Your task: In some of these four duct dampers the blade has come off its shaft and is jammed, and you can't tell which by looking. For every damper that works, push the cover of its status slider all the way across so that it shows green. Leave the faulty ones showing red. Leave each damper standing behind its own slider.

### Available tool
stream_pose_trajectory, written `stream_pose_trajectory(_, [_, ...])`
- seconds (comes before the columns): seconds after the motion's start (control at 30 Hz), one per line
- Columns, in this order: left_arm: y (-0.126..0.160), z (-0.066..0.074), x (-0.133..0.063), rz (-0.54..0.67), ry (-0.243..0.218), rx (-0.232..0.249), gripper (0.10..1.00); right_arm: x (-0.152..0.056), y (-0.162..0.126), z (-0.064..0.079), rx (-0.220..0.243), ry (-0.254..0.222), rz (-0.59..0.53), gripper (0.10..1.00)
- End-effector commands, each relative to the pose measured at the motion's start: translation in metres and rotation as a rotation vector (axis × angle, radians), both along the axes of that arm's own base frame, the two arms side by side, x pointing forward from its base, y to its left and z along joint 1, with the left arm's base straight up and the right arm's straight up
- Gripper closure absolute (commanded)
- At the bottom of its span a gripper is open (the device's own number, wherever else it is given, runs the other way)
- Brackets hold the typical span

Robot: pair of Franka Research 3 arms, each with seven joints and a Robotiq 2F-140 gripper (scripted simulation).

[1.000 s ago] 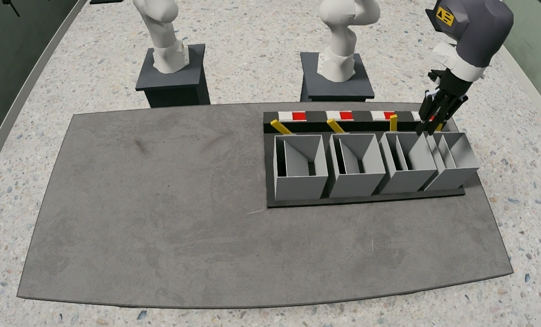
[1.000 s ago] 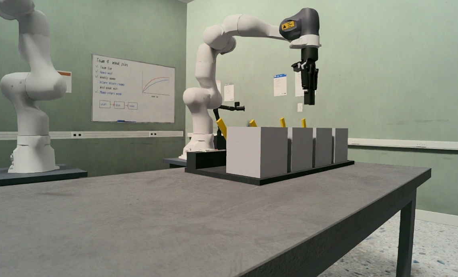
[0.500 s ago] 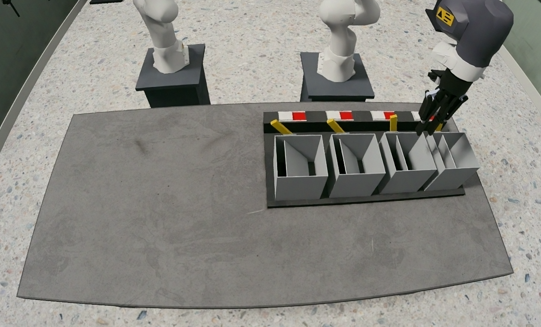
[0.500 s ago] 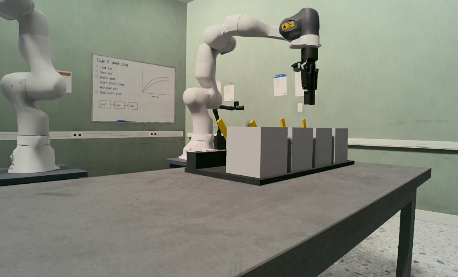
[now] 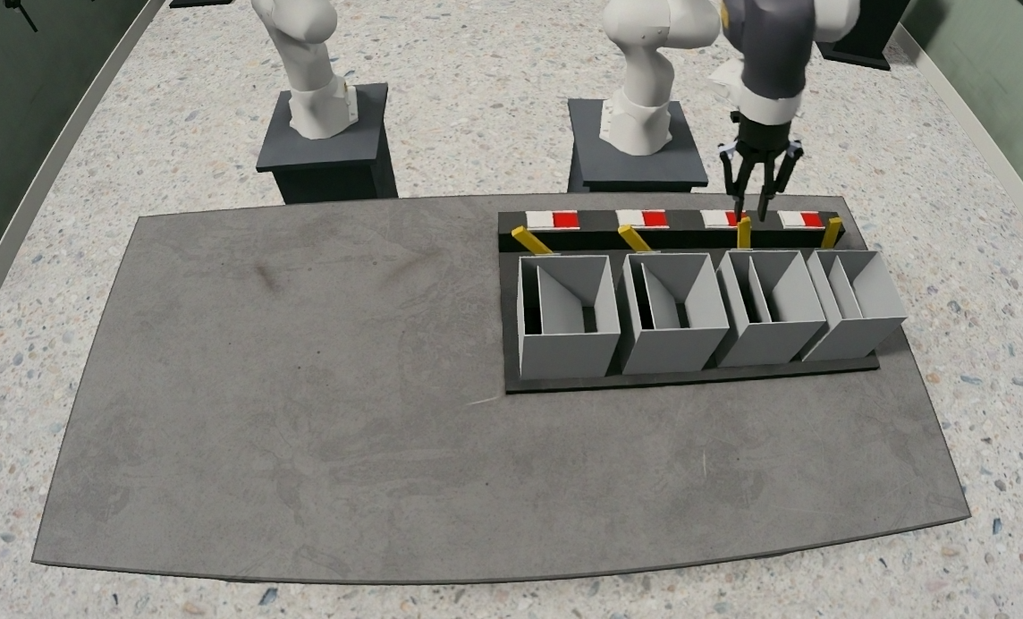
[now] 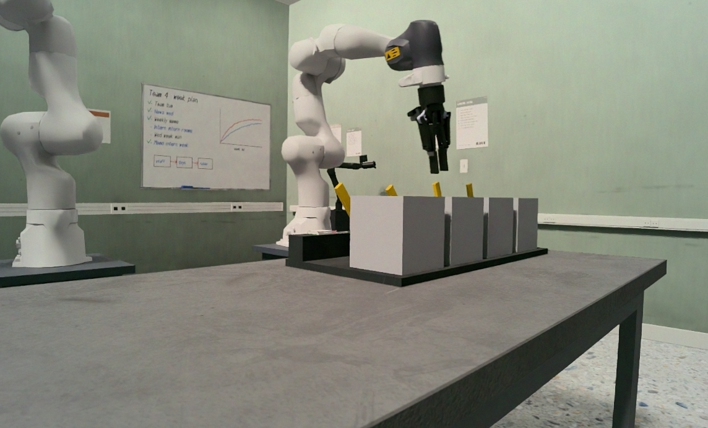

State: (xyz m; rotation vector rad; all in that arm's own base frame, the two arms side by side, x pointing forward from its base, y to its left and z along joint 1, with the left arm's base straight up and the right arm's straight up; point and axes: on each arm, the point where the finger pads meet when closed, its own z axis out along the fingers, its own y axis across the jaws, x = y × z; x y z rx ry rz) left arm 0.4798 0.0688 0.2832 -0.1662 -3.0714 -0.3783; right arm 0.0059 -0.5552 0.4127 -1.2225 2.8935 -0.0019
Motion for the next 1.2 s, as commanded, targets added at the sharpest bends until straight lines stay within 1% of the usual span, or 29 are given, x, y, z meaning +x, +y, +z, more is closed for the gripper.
stream_pose_trajectory(0.0, [-0.005,-0.003,-0.014,0.122,-0.059,0.098,0.795,0.0,0.001,0.0,0.001,0.001,-0.004,0.098])
stream_pose_trajectory(0.07, [-0.006,-0.003,-0.017,0.123,-0.059,0.107,0.795,0.0,0.001,0.0,0.001,0.001,-0.004,0.098])
stream_pose_trajectory(0.73, [-0.006,-0.004,-0.017,0.123,-0.059,0.107,0.795,0.0,0.001,0.0,0.001,0.001,-0.004,0.098])
stream_pose_trajectory(1.0, [-0.005,-0.008,-0.017,0.123,-0.059,0.107,0.795,0.0,0.001,0.0,0.001,0.001,-0.004,0.098])
stream_pose_trajectory(1.17, [-0.002,-0.014,-0.017,0.123,-0.059,0.107,0.795,0.0,0.001,0.0,0.001,0.001,-0.004,0.098])
